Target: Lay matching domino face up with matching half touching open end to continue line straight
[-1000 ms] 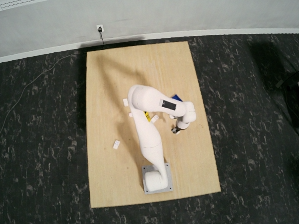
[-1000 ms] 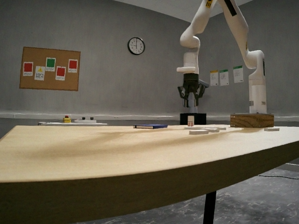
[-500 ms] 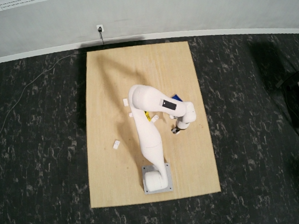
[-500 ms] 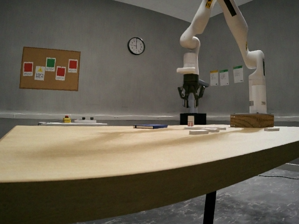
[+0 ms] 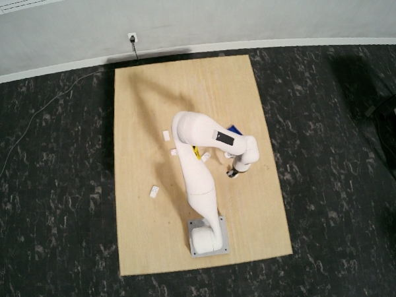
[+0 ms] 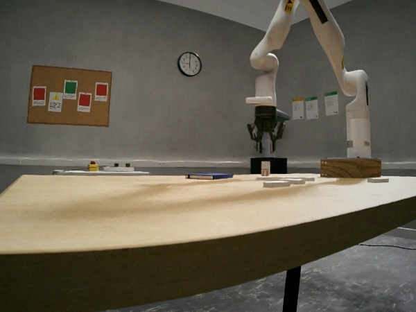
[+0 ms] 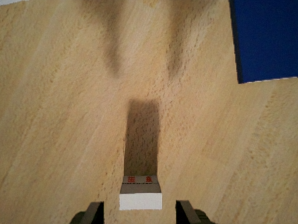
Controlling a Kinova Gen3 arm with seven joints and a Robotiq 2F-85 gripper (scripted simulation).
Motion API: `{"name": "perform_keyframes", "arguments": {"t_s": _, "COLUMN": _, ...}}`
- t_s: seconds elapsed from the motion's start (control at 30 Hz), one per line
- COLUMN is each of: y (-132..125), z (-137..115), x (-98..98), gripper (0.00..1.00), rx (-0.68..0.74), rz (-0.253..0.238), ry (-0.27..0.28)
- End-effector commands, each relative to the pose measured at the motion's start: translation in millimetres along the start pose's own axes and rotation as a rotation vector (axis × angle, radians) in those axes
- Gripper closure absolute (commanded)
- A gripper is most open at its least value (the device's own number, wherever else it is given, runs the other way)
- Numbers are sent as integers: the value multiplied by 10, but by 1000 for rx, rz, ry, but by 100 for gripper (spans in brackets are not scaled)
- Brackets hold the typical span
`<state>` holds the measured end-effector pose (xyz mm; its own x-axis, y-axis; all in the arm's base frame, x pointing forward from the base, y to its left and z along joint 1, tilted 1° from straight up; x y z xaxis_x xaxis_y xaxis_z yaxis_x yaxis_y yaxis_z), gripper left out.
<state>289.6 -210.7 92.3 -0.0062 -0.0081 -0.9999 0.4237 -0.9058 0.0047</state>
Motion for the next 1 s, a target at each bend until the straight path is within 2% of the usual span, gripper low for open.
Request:
{"name": "perform_keyframes", "arguments": {"t_s": 0.0, "y": 3, "z": -4, "x": 20, "gripper": 51, "rx": 0, "rz": 1, "ry": 1}}
{"name": "perform_keyframes", "arguments": {"t_s": 0.97, "y": 6, "z": -13, "x": 176, "gripper": 51, "rx": 0, "rz": 1, "ry": 1}}
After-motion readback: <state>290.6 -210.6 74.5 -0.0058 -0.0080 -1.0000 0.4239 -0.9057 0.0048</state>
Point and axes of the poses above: the point where the finger pads meet when closed, its own x axis out along the fingers, its own y axis across the jaws, z = x × y, the point moved 6 cm from there along -x, back along the fingers, and after that the axes turned 1 degree about -x, right-handed, at the moved point
